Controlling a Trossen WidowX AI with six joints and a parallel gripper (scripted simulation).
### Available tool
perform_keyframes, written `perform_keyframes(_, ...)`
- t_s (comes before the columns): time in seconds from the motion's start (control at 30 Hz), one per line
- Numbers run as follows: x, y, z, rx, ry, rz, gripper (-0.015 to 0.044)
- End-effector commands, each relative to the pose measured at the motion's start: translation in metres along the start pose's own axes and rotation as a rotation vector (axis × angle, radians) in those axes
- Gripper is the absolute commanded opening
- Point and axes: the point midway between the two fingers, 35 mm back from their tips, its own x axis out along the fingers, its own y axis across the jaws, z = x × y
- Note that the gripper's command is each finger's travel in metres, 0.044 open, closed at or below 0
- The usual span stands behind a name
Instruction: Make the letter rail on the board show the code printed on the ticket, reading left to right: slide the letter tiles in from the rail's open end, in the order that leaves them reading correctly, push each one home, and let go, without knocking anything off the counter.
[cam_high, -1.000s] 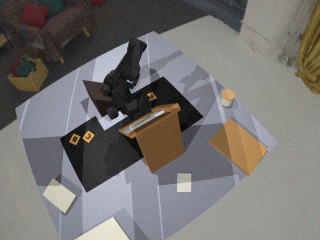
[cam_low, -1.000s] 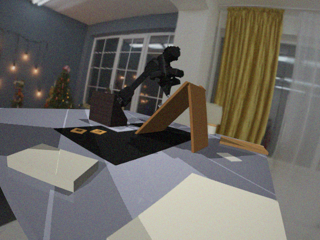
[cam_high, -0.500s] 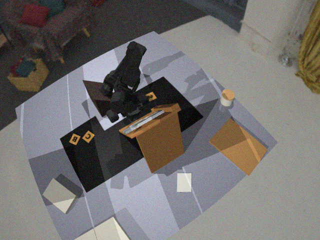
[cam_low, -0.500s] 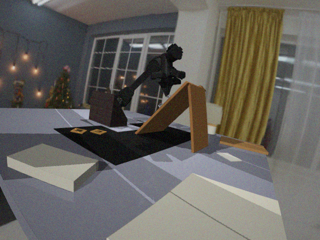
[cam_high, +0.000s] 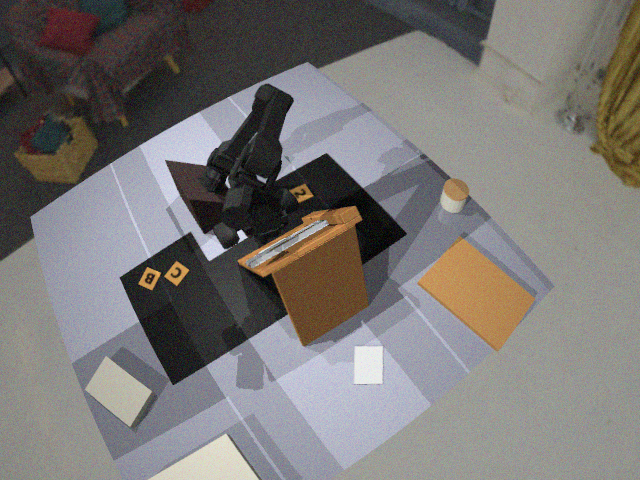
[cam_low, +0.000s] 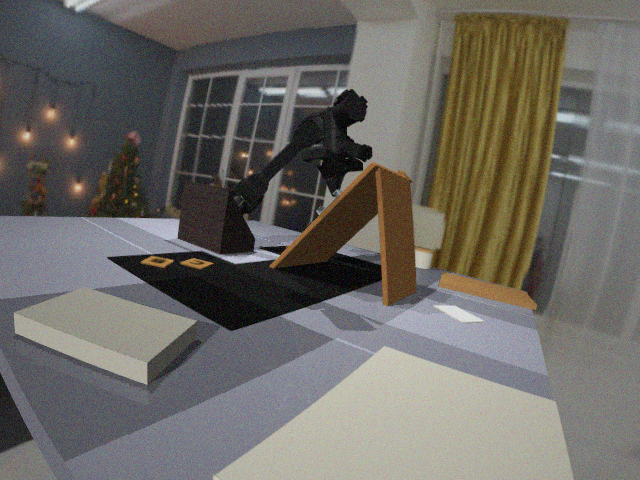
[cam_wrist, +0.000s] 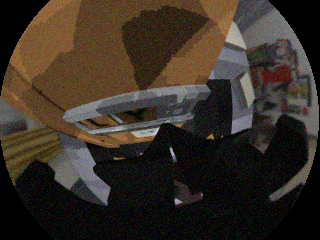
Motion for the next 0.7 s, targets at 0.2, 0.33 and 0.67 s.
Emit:
perform_keyframes(0.2, 0.0053, -0.0019, 0.0037, 0.007, 0.002, 0.002, 0.0000)
perform_keyframes(0.33, 0.0068, -0.0018, 0.0050, 0.007, 0.002, 0.002, 0.0000)
perform_keyframes(0.67, 0.0105, -0.0016, 0.0084, 0.007, 0.001, 0.002, 0.0000)
